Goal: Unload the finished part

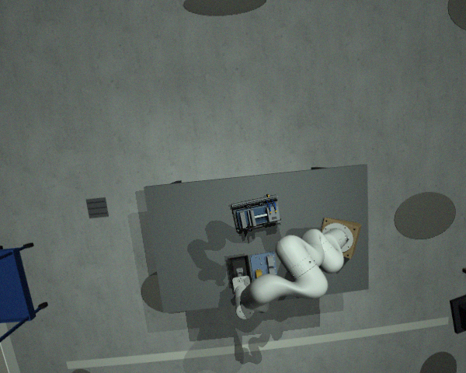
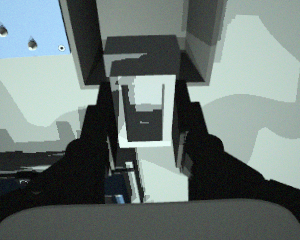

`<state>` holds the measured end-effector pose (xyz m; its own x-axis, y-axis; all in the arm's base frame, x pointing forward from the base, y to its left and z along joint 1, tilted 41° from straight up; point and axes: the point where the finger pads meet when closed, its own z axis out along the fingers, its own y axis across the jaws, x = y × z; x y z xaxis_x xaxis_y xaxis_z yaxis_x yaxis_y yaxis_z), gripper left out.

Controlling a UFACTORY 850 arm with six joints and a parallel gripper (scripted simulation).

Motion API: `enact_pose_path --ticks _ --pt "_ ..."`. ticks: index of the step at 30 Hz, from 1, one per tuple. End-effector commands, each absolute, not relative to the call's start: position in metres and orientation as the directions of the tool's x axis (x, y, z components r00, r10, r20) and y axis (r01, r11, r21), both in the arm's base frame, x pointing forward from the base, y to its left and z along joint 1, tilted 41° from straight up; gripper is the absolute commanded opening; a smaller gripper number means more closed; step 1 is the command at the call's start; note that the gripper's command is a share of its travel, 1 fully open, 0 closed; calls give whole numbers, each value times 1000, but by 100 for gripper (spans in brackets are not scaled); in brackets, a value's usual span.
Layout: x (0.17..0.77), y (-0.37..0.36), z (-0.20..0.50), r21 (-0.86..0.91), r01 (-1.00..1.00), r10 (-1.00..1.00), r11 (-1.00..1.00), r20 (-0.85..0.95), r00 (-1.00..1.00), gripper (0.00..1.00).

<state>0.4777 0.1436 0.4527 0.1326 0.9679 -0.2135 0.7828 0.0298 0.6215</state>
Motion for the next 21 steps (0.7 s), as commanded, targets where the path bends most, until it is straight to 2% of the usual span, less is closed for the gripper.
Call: enact_pose_path --ticks 1,21 --pt "478 144 453 623 782 968 30 -213 133 0" --pt "485 141 445 622 782 968 29 -212 133 0"
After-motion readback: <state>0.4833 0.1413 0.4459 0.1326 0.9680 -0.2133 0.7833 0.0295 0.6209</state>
